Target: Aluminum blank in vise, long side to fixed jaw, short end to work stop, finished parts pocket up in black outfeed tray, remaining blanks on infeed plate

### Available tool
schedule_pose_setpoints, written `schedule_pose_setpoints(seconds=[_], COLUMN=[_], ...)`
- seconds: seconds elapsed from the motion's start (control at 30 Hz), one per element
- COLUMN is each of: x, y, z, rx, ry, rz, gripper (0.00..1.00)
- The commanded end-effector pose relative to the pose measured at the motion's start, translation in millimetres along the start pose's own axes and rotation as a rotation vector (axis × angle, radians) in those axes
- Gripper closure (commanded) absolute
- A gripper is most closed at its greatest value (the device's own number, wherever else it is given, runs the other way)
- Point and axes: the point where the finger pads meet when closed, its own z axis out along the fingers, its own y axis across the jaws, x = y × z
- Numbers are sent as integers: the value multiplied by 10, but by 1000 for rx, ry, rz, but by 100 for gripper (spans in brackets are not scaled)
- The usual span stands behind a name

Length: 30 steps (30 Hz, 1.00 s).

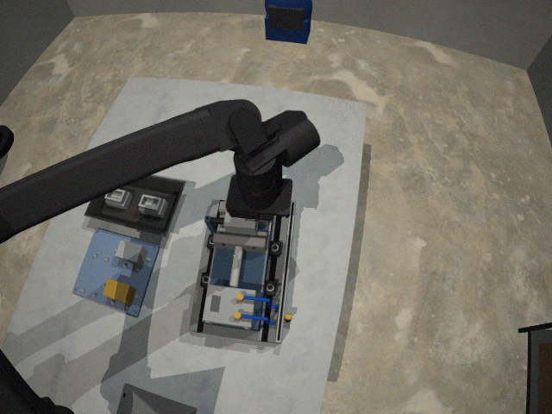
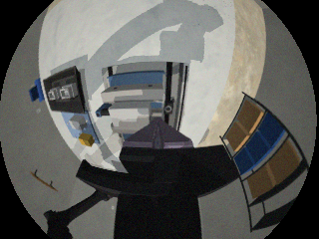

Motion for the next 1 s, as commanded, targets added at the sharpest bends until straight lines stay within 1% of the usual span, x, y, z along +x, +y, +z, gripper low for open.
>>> schedule_pose_setpoints(seconds=[0.0,0.33,0.97], x=[-60,-24,-53], y=[-2,1,-1], z=[107,188,248], rx=[-3,-7,-3], ry=[8,12,8], rz=[-5,2,-4], gripper=[100,100,100])
